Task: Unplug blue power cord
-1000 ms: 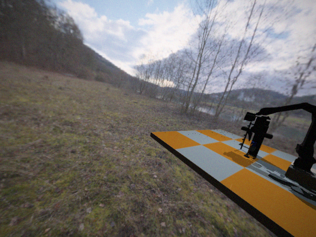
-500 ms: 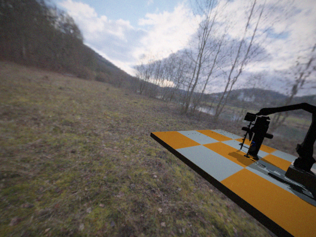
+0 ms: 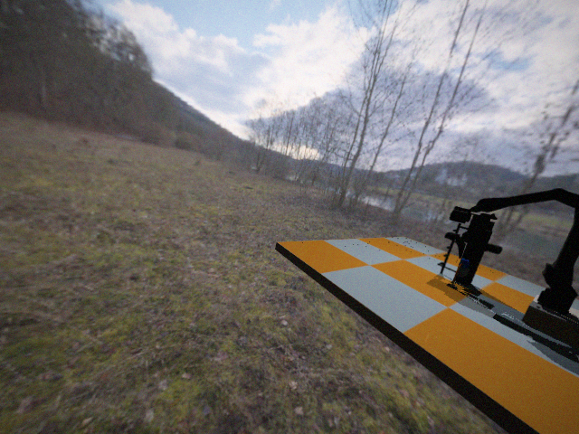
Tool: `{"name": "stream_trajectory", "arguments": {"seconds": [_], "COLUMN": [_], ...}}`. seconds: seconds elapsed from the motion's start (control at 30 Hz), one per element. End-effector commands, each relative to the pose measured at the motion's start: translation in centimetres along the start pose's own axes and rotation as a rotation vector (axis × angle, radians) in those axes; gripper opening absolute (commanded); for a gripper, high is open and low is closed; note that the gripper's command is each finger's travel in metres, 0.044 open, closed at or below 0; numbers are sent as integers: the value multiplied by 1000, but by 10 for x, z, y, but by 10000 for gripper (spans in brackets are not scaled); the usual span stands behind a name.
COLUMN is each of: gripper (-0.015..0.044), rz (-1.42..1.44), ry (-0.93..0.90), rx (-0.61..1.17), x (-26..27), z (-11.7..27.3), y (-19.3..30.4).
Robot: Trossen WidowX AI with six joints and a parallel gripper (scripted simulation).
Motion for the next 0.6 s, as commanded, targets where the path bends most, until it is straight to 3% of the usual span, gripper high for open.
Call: {"name": "stream_trajectory", "arguments": {"seconds": [0.0,0.4,0.5,0.57], "gripper": [160,160,81,68], "rz": [3,3,1,1], "ry": [1,1,6,6], "rx": [3,3,0,0], "x": [1,1,0,0], "z": [-2,-12,-9,-9], "y": [1,1,1,1]}}
Point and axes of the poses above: the point midway between the two fingers, 35 mm back from their tips, its own z axis back along the fingers, its own x axis across the jaws, y = z × x, the point moved 1 cm from there along z, back along the fingers, and after that the axes turned 7 degrees about z, right-handed, at the moved point
